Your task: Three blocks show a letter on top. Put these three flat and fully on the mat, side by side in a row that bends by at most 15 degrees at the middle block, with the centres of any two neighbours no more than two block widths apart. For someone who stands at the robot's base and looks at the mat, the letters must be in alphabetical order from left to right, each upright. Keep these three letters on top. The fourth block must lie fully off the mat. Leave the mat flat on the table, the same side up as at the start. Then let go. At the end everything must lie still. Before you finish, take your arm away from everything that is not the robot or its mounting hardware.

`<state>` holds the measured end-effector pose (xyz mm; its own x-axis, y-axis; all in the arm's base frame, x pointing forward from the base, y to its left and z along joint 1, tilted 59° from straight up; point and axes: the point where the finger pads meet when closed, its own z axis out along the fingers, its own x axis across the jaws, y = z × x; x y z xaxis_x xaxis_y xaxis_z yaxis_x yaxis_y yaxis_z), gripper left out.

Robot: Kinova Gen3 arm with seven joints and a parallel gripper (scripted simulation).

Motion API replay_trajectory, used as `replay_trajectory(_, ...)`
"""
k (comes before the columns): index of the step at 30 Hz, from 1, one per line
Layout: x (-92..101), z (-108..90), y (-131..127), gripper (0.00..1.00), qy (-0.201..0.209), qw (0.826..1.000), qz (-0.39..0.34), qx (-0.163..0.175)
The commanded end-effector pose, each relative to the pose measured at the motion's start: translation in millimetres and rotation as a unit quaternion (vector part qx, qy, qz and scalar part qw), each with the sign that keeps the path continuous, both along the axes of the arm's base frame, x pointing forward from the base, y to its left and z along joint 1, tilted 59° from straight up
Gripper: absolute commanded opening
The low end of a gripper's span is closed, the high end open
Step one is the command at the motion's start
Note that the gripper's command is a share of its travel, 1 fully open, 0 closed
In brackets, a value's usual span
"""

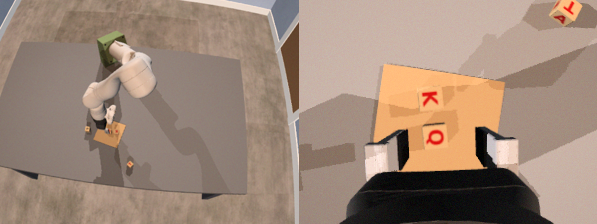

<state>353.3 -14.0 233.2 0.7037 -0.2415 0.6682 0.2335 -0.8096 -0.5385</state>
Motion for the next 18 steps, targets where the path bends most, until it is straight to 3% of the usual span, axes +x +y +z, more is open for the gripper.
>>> replay_trajectory(1, 3.0, 3.5, -3.2, 1.0, 0.007, 1.0, -0.011, 0.009)
replay_trajectory(18, 16.3, 23.3, -5.1, 1.0, 0.058, 0.993, -0.069, 0.076)
